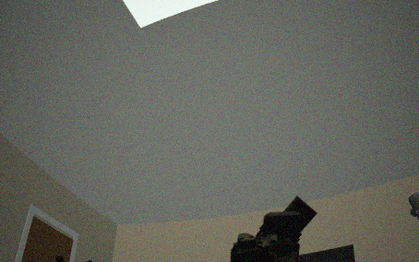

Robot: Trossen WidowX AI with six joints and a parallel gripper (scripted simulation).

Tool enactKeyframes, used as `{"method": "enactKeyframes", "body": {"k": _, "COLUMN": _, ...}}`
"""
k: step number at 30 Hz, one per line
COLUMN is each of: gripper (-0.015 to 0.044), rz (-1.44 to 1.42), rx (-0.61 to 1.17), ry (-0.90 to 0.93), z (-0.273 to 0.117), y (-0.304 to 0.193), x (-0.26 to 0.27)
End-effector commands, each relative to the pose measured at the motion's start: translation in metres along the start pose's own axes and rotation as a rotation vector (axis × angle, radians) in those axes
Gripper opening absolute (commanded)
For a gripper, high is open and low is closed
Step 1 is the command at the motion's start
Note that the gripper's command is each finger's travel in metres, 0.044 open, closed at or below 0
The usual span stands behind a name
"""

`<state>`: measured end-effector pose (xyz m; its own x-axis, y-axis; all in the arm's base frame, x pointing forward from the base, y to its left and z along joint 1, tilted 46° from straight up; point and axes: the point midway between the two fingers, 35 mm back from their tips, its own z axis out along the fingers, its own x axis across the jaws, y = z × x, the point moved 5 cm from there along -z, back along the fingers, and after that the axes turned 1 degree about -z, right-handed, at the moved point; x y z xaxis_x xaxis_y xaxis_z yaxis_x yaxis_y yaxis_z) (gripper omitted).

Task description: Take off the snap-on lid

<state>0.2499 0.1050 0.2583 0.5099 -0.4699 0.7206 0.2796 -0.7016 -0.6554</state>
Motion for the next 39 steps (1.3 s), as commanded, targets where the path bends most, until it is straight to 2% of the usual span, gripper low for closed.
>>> {"method": "enactKeyframes", "body": {"k": 1, "gripper": 0.0000, "rz": 0.003, "rx": -0.005, "ry": 0.010, "z": 0.003, "y": 0.001, "x": -0.001}}
{"method": "enactKeyframes", "body": {"k": 39, "gripper": 0.0000, "rz": 0.005, "rx": -0.004, "ry": 0.010, "z": 0.022, "y": 0.000, "x": -0.024}}
